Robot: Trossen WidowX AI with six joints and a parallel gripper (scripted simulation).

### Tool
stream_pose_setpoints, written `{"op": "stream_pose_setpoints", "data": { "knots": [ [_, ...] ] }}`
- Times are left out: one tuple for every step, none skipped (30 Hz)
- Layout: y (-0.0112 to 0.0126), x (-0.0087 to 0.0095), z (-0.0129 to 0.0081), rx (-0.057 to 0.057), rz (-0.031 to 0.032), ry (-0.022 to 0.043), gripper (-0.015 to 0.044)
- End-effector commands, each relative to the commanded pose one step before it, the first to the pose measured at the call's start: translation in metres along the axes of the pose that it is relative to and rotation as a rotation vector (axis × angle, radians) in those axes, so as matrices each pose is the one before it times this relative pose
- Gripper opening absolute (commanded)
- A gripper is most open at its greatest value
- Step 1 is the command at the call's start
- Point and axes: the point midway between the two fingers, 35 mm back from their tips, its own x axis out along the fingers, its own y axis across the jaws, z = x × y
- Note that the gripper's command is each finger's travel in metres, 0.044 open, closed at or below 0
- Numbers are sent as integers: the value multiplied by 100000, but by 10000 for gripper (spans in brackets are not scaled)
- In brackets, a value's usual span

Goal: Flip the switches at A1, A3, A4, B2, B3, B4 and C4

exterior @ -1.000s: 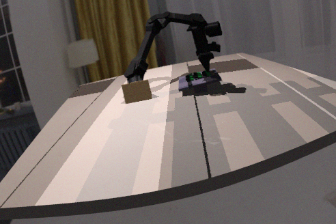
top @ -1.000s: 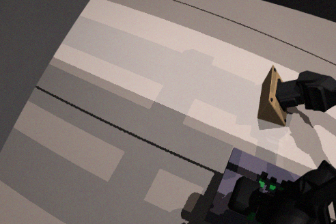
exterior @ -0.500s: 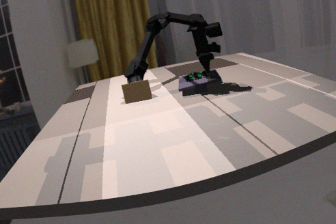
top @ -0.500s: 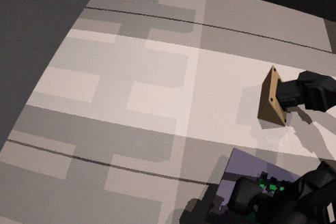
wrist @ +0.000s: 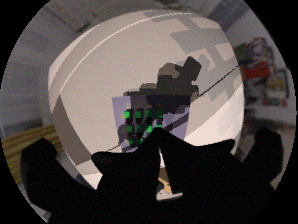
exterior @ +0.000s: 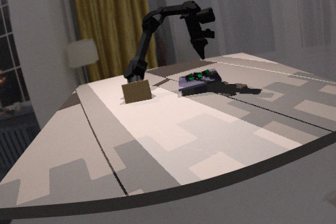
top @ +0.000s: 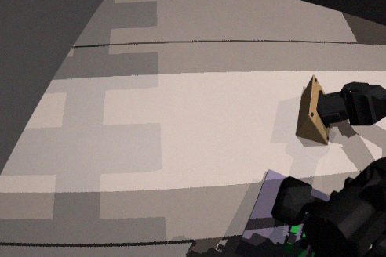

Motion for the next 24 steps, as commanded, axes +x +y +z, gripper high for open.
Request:
{"op": "stream_pose_setpoints", "data": {
  "knots": [
    [-1413, 183, -1239, 1000, 202, 1357, 0],
    [0, 0, 0, 0, 0, 0, 0],
    [0, 0, 0, 0, 0, 0, 0],
    [-5, 197, 8, 2, -16, -153, 0],
    [-10, 589, 15, 3, -31, -456, 0],
    [-1, 976, -9, -6, 2, -749, 0],
    [19, 967, -54, -20, 68, -733, 0],
    [20, 575, -55, -18, 72, -431, 0],
    [8, 191, -22, -7, 29, -142, 0],
    [0, 0, 0, 0, 0, 0, 0],
    [0, 0, 0, 0, 0, 0, 0],
    [0, 0, 0, 0, 0, 0, 0],
    [0, 0, 0, 0, 0, 0, 0],
    [1, 124, -3, -2, 5, -2, 0],
    [5, 372, -13, -7, 19, -4, 0],
    [7, 371, -18, -8, 24, -3, 0],
    [3, 123, -7, -3, 9, -1, 0],
    [0, 0, 0, 0, 0, 0, 0],
    [0, 0, 0, 0, 0, 0, 0],
    [0, 25, 0, 0, 0, -1, 0],
    [0, 52, 0, 0, 0, -1, 0],
    [0, 73, 0, -1, 0, -2, 0],
    [0, 94, 0, -1, 1, -2, 0],
    [0, 118, 0, -1, 1, -3, 0]
  ]
}}
